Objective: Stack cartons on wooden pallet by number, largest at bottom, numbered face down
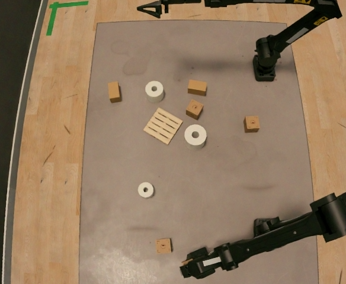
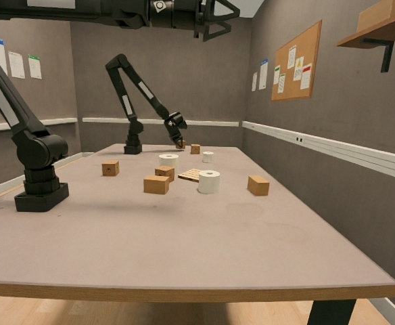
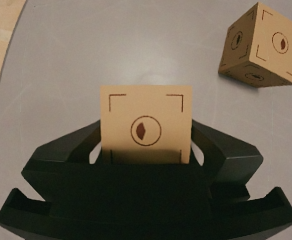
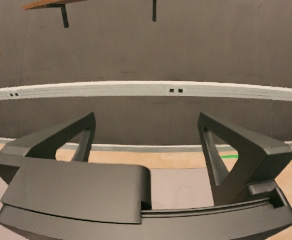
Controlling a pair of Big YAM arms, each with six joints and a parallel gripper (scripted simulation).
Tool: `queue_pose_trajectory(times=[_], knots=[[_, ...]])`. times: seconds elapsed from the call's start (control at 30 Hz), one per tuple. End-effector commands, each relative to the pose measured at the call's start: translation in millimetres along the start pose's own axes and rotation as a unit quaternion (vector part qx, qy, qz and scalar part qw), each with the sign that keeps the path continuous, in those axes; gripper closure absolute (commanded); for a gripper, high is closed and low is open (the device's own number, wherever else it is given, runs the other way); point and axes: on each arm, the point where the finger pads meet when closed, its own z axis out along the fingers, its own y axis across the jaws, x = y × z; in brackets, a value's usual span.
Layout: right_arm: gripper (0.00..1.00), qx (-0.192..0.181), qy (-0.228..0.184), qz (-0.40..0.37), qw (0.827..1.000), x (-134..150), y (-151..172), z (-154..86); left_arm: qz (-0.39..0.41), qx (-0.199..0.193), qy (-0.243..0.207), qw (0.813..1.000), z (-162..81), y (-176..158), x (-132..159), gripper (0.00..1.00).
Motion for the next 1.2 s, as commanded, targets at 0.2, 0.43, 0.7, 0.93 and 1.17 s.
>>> queue_pose_trajectory(times=[0.2, 0.43, 0.7, 0.93, 1.17], knots=[[0.00, 0.000, -0.024, -0.007, 1.000, -29.0, -0.4, -1.9, -0.008, 0.000, -0.013, 1.000, 5.5, 0.3, -7.7, 0.50], [0.00, 0.000, -0.024, -0.007, 1.000, -29.0, -0.4, -1.9, -0.008, -0.001, -0.011, 1.000, 8.9, 0.2, -4.8, 0.50], [0.00, 0.000, -0.024, -0.007, 1.000, -29.0, -0.4, -1.9, -0.008, -0.001, -0.011, 1.000, 12.5, 0.2, -2.6, 0.50], [0.00, 0.000, -0.024, -0.007, 1.000, -29.0, -0.4, -1.9, -0.008, -0.001, -0.011, 1.000, 14.2, 0.2, -1.8, 0.50], [0.00, 0.000, -0.024, -0.007, 1.000, -29.0, -0.4, -1.9, -0.008, -0.001, -0.011, 1.000, 16.8, 0.1, -0.3, 0.50]])
